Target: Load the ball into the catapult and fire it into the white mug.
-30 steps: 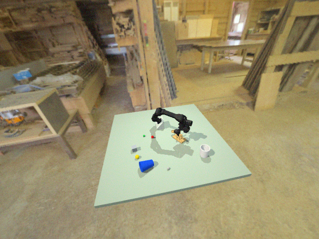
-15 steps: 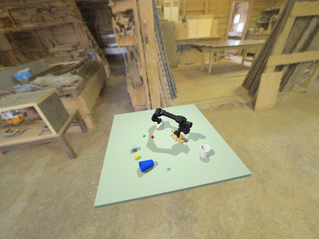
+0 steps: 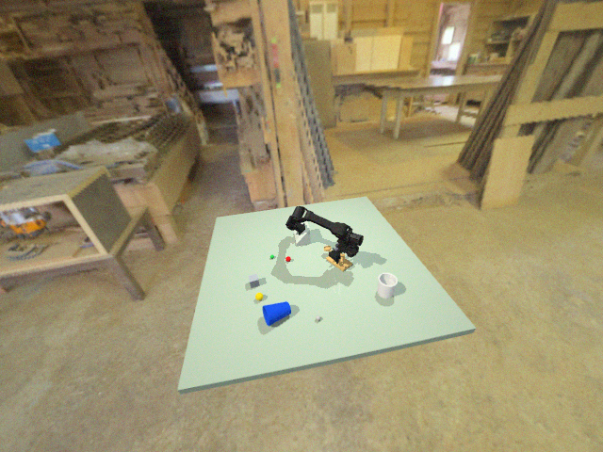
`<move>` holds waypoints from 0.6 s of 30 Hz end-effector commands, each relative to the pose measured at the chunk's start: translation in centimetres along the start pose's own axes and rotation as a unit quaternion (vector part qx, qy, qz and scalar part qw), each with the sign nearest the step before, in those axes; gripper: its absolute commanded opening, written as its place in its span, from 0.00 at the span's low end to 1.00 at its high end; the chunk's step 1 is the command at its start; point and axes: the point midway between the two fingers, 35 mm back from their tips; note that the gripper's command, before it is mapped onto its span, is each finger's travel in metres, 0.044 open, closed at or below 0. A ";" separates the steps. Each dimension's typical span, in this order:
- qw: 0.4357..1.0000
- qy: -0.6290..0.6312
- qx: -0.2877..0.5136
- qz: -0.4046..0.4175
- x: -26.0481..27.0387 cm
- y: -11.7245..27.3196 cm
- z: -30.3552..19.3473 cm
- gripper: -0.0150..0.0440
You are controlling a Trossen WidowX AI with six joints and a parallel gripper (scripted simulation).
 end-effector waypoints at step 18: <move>1.000 0.000 0.001 0.000 0.0 -0.8 -0.1 0.47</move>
Point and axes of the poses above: the point midway between the two fingers, 35 mm back from their tips, its own y axis back along the fingers, its own x axis across the jaws, z = x × y, and after that the axes turned 5 degrees about y, right-handed
